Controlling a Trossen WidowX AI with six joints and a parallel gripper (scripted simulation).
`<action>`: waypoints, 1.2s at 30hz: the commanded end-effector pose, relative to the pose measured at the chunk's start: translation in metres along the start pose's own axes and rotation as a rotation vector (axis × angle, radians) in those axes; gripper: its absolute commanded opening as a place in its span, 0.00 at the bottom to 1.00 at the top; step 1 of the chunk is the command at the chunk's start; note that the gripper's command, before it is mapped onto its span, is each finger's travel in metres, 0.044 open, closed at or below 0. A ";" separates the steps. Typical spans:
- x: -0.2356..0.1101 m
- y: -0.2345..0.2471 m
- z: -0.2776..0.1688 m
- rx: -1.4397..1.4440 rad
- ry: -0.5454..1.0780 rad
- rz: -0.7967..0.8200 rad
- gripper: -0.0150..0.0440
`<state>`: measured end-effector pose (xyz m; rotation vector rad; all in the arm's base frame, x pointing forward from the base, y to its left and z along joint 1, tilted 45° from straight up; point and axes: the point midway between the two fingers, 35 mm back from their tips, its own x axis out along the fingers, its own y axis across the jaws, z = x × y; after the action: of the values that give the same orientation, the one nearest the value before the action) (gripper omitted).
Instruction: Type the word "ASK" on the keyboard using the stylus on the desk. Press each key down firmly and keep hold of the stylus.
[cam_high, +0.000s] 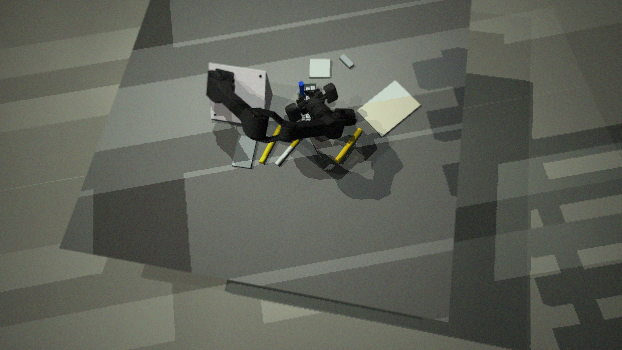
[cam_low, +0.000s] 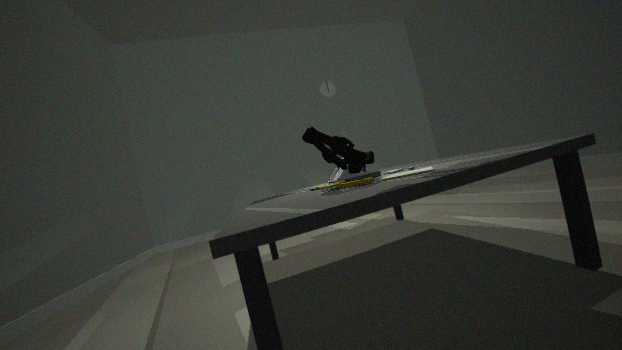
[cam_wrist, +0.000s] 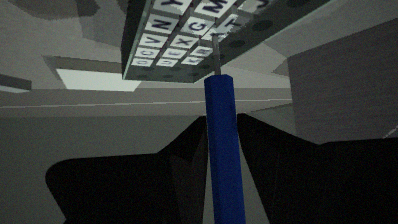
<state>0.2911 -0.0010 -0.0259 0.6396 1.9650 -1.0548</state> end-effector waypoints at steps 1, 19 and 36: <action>-0.001 0.000 -0.001 -0.003 -0.003 -0.001 0.39; -0.050 -0.006 -0.018 0.068 -0.004 0.140 0.34; -0.127 -0.041 0.010 0.259 -0.002 0.455 0.25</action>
<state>0.3348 -0.0378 0.0935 1.1433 1.5890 -1.0185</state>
